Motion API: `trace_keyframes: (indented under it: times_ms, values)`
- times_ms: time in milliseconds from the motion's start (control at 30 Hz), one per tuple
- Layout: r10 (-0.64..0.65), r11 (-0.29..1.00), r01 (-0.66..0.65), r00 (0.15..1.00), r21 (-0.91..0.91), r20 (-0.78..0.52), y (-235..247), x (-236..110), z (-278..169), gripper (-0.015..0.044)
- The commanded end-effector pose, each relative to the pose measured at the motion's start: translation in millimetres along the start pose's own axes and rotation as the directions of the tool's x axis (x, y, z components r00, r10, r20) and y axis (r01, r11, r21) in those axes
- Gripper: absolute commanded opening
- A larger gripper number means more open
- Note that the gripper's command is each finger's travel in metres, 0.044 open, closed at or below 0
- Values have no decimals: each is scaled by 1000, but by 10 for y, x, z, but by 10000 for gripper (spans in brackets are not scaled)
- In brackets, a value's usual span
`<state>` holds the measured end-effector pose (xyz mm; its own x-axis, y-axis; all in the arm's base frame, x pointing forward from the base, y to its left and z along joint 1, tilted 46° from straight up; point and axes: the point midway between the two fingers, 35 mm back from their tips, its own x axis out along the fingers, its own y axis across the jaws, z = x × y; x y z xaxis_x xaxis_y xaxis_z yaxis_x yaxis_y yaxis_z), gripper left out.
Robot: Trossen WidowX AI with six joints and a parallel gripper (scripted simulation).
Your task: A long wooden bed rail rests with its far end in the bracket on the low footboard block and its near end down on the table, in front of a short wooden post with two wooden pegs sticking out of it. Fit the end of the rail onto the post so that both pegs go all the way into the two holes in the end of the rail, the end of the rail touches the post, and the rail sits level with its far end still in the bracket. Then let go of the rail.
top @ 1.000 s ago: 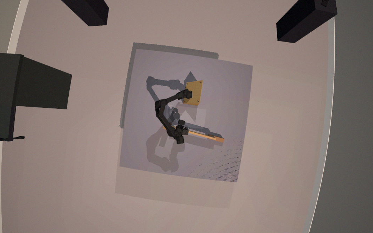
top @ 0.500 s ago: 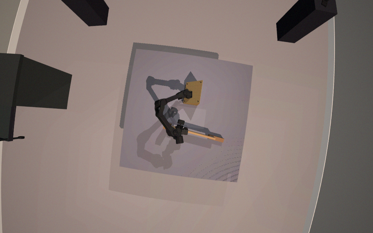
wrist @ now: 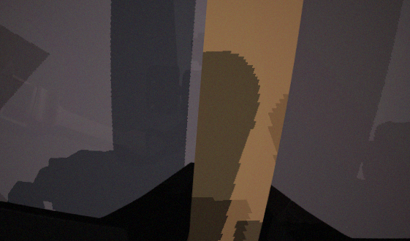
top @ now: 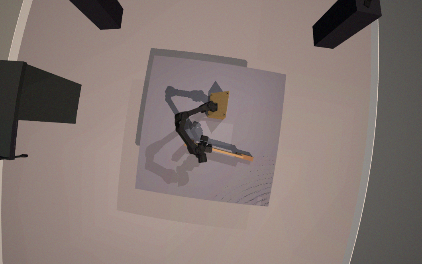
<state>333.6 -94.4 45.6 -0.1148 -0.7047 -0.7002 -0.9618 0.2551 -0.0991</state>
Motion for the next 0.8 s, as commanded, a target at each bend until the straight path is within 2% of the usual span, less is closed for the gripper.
trace_keyframes:
  times_ms: [0, 767]
  values:
    - [-8, 1000, 8, 1000, 0, -1, -6, -28, -42, 0]
    - [-8, 1000, 8, 1000, 0, -1, -6, -66, -72, 0]
